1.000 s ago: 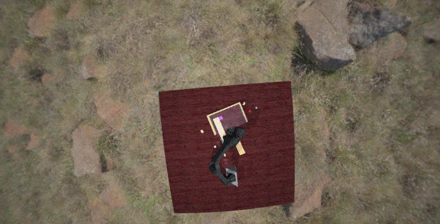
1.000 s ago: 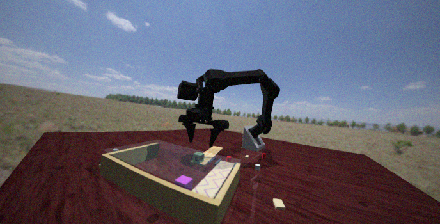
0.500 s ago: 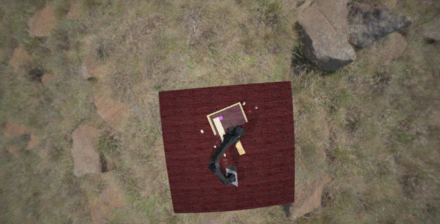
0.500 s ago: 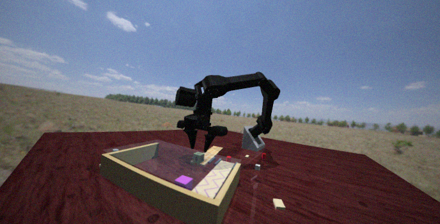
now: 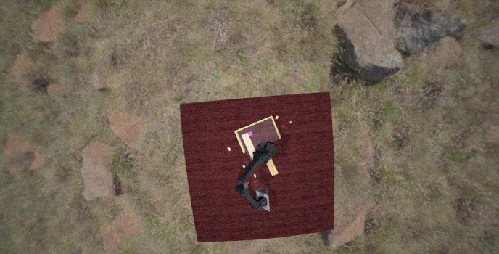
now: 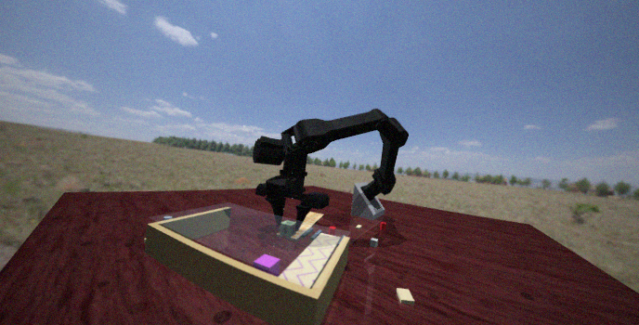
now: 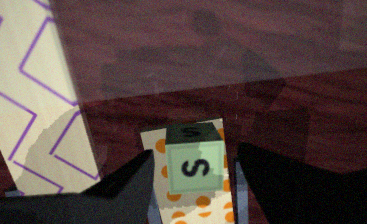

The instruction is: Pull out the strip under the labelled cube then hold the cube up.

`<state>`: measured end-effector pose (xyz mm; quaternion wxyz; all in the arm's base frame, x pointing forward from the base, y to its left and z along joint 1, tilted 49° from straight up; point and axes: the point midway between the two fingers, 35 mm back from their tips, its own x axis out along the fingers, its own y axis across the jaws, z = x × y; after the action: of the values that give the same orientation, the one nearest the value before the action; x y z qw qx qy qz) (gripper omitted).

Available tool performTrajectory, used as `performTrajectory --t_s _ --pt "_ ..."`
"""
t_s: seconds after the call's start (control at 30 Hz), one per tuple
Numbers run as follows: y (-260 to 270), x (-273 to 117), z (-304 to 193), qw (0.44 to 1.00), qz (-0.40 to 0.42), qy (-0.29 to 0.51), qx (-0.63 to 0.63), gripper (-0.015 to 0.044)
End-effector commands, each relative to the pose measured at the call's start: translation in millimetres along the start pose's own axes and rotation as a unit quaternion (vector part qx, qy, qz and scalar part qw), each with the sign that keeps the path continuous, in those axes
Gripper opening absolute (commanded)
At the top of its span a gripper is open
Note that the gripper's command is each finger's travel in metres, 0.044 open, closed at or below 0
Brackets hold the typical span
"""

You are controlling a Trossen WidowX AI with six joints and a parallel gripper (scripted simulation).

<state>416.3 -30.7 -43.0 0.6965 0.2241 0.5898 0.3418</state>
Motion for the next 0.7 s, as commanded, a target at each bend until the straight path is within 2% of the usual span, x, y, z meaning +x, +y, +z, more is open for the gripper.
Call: performTrajectory --t_s 0.0,0.23,0.37,0.63,0.67 --pt "1.8 9.8 -1.4 1.000 0.004 0.002 0.003 0.0250" --pt "1.9 10.9 -1.5 1.000 0.004 0.002 0.003 0.0250" --pt "1.0 8.3 -0.7 1.000 0.001 0.001 0.000 0.0145" --pt "1.0 8.3 -0.7 1.000 0.001 0.001 0.000 0.0092" --pt "1.0 8.3 -0.7 1.000 0.001 0.001 0.000 0.0065"
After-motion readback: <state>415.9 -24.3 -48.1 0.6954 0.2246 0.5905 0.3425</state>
